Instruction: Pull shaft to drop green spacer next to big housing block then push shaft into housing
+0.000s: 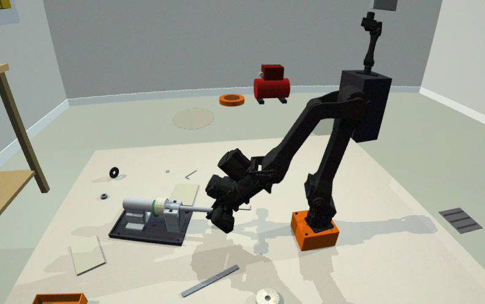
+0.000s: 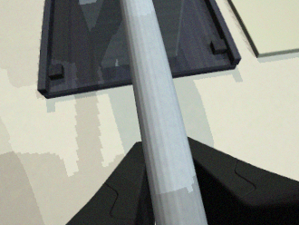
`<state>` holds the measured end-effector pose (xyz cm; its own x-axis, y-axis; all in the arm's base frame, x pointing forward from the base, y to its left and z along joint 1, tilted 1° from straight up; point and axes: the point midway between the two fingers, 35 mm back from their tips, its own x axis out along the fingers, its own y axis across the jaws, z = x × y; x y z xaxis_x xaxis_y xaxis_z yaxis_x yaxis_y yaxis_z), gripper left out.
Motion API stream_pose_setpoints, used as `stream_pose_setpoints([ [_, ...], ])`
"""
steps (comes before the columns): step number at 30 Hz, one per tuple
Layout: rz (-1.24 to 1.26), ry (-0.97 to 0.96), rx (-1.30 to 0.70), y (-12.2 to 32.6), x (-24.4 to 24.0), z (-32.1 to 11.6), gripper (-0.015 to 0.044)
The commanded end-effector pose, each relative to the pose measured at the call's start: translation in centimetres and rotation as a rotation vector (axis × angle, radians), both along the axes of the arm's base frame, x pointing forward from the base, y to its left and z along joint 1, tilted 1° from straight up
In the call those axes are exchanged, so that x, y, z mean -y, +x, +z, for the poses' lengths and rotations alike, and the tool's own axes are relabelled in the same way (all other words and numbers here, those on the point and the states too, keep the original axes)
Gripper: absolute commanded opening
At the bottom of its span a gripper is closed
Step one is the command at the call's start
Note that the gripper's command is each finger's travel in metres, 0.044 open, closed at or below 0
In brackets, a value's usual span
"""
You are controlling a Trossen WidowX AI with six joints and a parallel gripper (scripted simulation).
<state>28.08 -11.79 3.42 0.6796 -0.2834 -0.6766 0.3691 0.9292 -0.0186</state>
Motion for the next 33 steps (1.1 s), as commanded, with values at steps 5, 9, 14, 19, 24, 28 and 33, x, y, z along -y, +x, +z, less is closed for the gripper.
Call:
stream_pose_setpoints([
  [5,0.003,0.001,0.000,-0.09,-0.08,-0.03,0.0000],
  [9,0.000,0.000,0.000,-0.07,-0.03,-0.01,0.0000],
  [14,0.000,0.000,0.000,-0.07,-0.03,-0.01,0.0000],
  [19,0.000,0.000,0.000,-0.07,-0.03,-0.01,0.0000],
  [24,0.003,0.001,0.000,0.00,0.00,0.00,0.0000],
  [28,0.003,0.001,0.000,0.12,0.04,0.05,0.0000],
  [33,0.003,0.001,0.000,0.27,0.09,0.09,0.0000],
])
